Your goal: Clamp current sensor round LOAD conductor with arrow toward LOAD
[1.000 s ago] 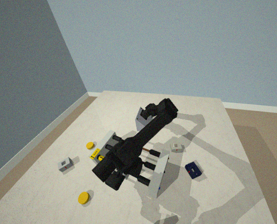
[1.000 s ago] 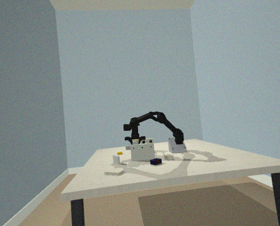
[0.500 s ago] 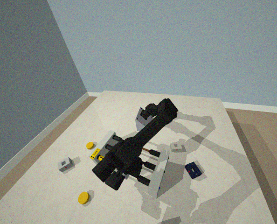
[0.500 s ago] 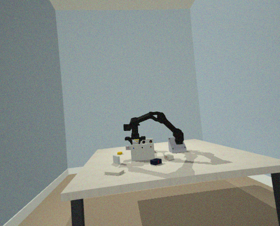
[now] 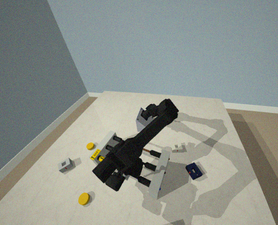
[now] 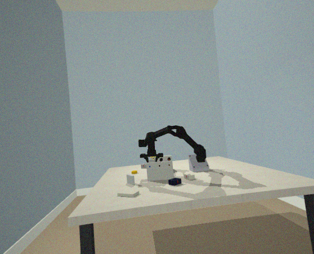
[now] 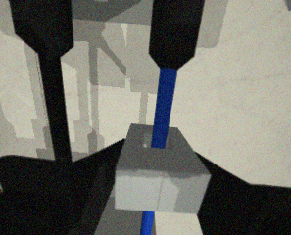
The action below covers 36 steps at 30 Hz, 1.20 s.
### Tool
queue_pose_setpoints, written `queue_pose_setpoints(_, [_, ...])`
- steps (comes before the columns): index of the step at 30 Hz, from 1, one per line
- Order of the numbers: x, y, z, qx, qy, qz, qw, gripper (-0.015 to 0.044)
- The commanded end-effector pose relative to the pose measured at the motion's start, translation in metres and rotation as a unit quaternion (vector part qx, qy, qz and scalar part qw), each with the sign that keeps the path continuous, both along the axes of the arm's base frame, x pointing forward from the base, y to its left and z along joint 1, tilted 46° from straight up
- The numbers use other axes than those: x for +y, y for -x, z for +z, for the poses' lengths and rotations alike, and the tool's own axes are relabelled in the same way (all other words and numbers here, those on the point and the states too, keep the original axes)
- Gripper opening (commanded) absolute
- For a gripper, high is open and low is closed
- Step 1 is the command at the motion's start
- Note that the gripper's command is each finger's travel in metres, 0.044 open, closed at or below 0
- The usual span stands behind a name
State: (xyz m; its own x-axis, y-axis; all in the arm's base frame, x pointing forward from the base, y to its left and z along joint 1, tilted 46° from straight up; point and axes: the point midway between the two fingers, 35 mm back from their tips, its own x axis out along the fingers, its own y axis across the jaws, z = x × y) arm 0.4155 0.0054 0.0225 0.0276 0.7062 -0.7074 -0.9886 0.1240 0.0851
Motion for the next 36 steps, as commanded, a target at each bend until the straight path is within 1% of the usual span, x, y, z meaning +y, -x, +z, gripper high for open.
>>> queue_pose_setpoints(1, [0.0, 0.0, 0.0, 0.001, 0.0, 0.0, 1.0, 0.0258])
queue_pose_setpoints(9, [0.0, 0.0, 0.0, 0.001, 0.0, 0.0, 1.0, 0.0258])
queue_pose_setpoints(16, [0.0, 0.0, 0.0, 0.001, 0.0, 0.0, 1.0, 0.044])
queue_pose_setpoints(25, [-0.002, 0.001, 0.002, -0.001, 0.0, -0.002, 1.0, 0.044])
queue_pose_setpoints(27, [-0.017, 0.004, 0.019, -0.017, 0.002, -0.018, 1.0, 0.044])
queue_pose_setpoints(31, [-0.06, 0.021, 0.067, -0.065, 0.013, -0.065, 0.996, 0.044])
queue_pose_setpoints(33, [-0.067, 0.025, 0.075, -0.073, 0.015, -0.073, 0.995, 0.044])
queue_pose_setpoints(36, [-0.067, 0.025, 0.075, -0.073, 0.015, -0.073, 0.995, 0.044])
